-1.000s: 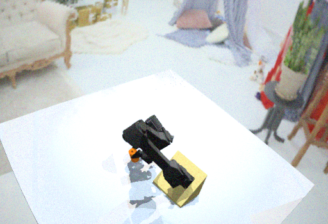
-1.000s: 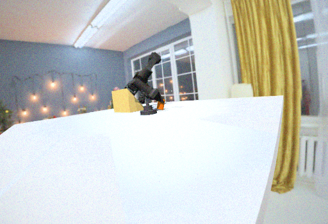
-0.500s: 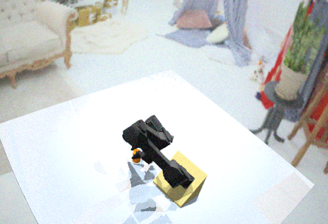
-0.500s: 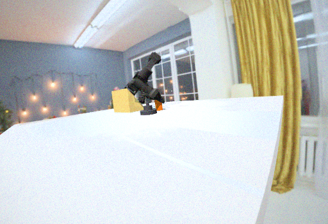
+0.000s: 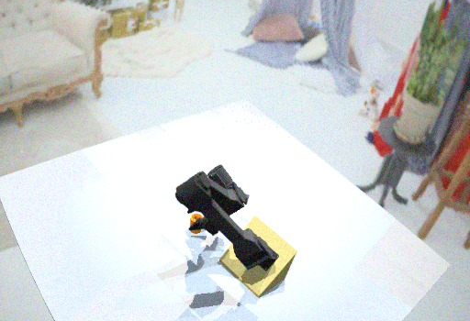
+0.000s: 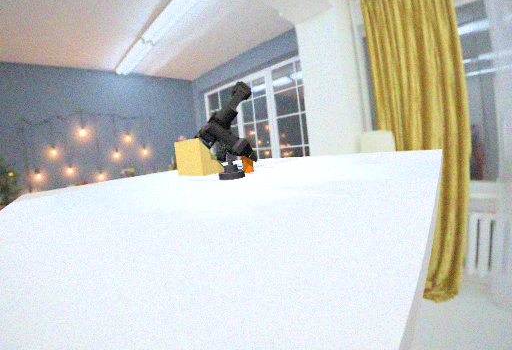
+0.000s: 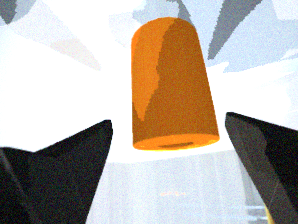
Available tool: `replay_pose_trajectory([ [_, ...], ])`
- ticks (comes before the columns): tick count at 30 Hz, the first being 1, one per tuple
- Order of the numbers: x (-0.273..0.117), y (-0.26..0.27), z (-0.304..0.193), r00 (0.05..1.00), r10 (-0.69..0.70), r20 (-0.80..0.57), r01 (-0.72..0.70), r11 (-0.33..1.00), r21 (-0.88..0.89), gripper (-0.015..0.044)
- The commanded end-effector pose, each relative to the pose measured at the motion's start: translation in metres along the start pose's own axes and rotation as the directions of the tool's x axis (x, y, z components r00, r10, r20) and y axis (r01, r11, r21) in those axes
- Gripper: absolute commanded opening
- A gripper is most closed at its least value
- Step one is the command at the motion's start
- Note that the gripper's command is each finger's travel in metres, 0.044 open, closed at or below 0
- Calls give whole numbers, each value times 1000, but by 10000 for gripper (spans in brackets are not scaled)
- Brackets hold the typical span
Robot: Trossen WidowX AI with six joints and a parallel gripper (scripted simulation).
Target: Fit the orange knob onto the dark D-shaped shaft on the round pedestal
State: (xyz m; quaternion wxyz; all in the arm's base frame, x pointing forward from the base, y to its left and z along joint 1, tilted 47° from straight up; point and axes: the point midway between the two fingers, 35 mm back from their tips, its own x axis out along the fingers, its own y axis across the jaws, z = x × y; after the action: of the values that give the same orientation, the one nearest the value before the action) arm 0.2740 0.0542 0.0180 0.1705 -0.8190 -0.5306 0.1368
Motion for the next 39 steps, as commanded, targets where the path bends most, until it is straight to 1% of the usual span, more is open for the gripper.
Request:
replay_pose_trajectory([
  [1,0,0,0,1000,0,1,0,1000,4,440],
  [9,0,1,0,1000,2,2,-2,1000,5,440],
  [13,0,10,4,999,27,32,-27,999,19,440],
  [22,-18,18,11,996,54,75,-57,998,41,440],
  [24,-23,21,7,995,60,75,-59,998,-12,440],
  [28,-27,19,3,995,58,75,-57,998,-8,440],
  [29,-30,22,0,995,63,74,-59,997,-59,440],
  [38,-39,14,-14,997,49,64,-47,998,-30,440],
  [39,-42,16,-18,997,52,62,-48,996,-70,440],
])
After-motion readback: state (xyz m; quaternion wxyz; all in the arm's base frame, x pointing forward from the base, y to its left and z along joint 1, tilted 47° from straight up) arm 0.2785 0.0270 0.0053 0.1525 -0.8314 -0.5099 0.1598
